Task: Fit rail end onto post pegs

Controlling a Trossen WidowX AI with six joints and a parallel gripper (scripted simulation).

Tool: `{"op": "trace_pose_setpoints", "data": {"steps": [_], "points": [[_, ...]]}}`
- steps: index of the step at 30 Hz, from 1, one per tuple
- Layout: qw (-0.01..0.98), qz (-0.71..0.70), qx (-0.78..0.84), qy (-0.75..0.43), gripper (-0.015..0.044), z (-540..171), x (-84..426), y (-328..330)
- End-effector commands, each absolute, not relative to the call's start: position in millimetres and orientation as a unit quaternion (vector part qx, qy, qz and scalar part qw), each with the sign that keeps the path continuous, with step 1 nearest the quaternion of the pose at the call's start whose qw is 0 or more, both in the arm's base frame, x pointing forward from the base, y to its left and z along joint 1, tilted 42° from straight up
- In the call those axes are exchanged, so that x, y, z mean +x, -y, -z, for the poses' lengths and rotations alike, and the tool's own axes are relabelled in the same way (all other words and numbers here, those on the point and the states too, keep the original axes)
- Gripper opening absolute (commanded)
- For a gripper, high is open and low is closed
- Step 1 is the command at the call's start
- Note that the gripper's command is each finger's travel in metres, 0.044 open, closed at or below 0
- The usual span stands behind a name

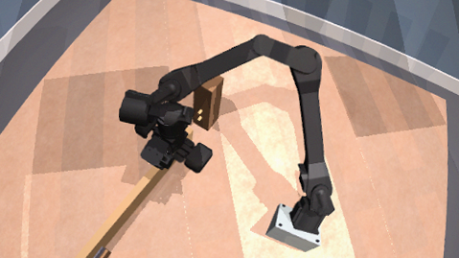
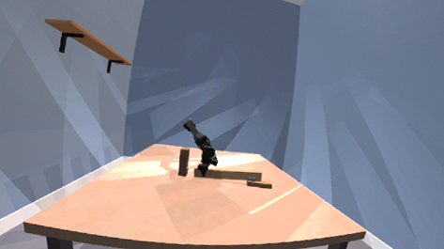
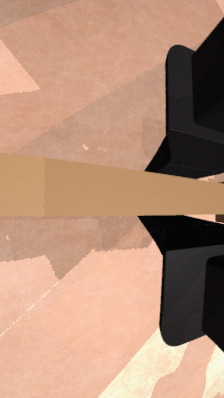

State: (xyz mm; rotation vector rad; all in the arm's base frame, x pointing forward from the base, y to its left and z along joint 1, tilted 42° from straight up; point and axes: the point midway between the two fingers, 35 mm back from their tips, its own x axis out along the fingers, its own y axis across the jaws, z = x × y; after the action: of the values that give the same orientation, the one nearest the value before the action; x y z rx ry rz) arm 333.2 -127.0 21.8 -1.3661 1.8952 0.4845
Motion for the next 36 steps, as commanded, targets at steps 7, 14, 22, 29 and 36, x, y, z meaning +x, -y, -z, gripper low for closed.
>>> {"op": "trace_pose_setpoints", "data": {"steps": [7, 14, 22, 29, 36], "points": [[0.368, -0.189, -0.533, -0.738, 0.0, -25.4, 334.2, 123.7], [0.368, -0.189, -0.533, -0.738, 0.0, -28.1, 335.2, 121.6], [0.368, -0.189, -0.533, -0.738, 0.0, -31.1, 336.4, 119.2], [0.368, -0.189, -0.533, -0.738, 0.0, -33.7, 337.3, 117.0], [0.368, -0.189, -0.533, -0.738, 0.0, -36.4, 338.1, 114.8]]}}
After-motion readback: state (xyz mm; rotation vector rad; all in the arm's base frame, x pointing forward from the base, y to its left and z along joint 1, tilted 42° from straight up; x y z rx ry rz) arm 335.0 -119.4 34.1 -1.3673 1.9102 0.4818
